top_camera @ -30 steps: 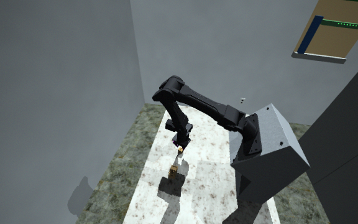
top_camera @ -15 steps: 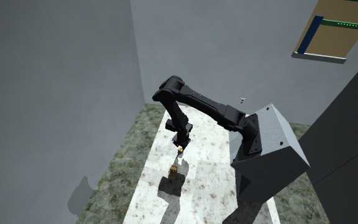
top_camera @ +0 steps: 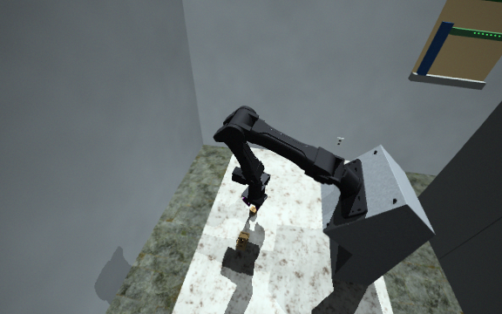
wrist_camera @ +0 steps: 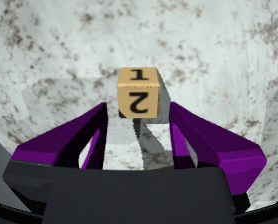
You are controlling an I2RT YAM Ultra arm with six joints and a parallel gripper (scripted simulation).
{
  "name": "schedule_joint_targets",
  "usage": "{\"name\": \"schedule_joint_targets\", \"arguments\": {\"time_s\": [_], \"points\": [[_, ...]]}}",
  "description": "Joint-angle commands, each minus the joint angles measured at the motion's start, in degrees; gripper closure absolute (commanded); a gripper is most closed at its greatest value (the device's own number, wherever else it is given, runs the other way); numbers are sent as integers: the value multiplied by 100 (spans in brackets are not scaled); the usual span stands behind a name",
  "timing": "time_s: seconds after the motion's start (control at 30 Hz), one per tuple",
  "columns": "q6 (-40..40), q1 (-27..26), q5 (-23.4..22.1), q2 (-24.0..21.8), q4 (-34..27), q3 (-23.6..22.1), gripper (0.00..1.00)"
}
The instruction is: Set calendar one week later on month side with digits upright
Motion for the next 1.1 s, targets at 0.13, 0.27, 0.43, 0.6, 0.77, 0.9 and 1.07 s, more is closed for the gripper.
{"name": "schedule_joint_targets", "arguments": {"time_s": [0.13,0.27,0.43,0.6,0.77,0.9,1.07], "points": [[-2,-11,45,-29,8,-10,55],[-4,-14,42,-47,2,-21,55],[-30,-54,12,-266,-83,-161,55],[-82,-132,-49,-682,-269,-404,55],[-113,-180,-86,-922,-391,-531,55],[-140,-220,-117,-1119,-499,-627,55],[-144,-227,-119,-1159,-522,-646,55]]}}
